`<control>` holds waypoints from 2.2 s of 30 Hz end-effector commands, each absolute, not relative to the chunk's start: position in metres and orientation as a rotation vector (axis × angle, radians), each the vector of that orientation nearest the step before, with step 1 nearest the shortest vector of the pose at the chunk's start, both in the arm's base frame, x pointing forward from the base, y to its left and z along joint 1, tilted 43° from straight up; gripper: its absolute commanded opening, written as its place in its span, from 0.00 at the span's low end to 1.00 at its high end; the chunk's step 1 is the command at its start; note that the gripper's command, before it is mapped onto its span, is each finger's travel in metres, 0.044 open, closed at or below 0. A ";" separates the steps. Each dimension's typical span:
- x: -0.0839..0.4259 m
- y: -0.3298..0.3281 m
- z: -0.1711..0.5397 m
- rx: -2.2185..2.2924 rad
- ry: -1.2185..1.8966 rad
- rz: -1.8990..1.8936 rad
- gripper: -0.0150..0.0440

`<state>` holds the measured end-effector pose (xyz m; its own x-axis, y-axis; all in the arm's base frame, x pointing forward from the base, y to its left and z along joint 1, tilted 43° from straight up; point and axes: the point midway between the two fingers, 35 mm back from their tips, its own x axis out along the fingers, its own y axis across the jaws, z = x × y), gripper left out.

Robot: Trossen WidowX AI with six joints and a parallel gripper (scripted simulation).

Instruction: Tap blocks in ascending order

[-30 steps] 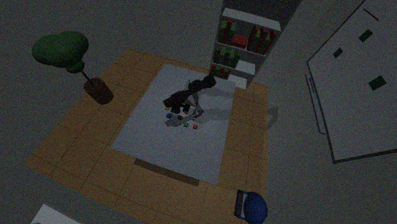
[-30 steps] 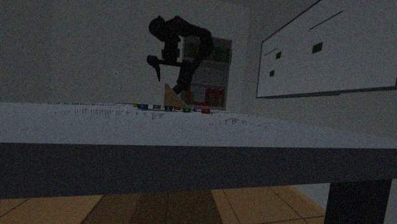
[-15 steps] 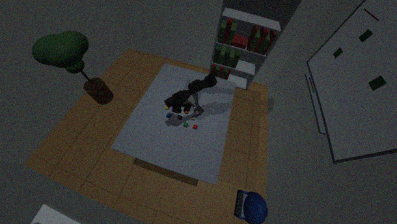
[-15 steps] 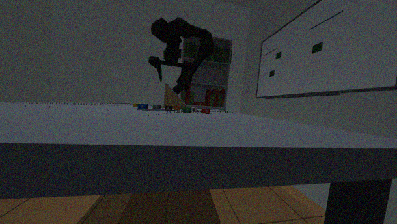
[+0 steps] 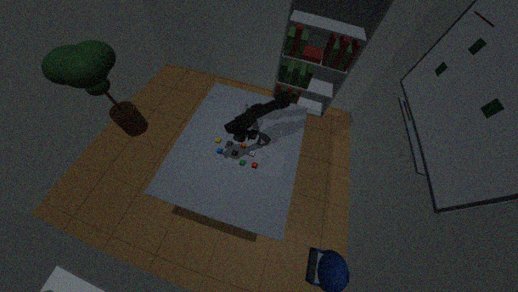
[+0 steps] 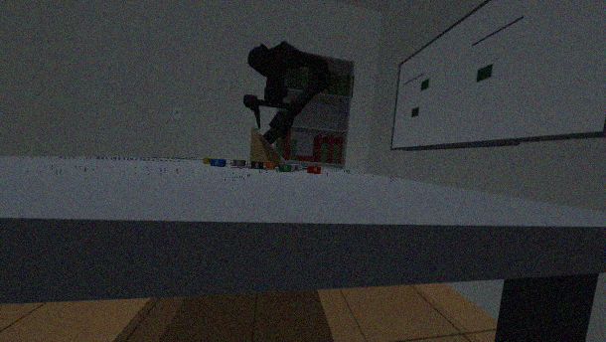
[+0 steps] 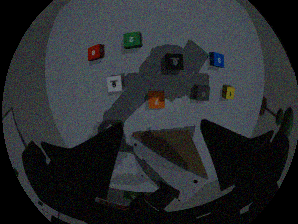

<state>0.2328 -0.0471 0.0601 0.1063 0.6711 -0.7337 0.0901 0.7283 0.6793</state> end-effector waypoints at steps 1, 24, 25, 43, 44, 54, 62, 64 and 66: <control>0.232 -0.046 0.060 0.673 1.419 0.483 0.93; 0.272 0.015 0.123 0.675 1.416 0.486 0.93; 0.272 0.015 0.123 0.675 1.416 0.486 0.93; 0.298 0.018 0.133 0.673 1.415 0.485 0.93; 0.308 0.019 0.136 0.672 1.414 0.485 0.93; 0.352 0.031 0.151 0.674 1.411 0.488 0.93; 0.352 0.031 0.151 0.674 1.411 0.488 0.93; 0.352 0.031 0.151 0.674 1.411 0.488 0.93; 0.352 0.031 0.151 0.674 1.411 0.488 0.93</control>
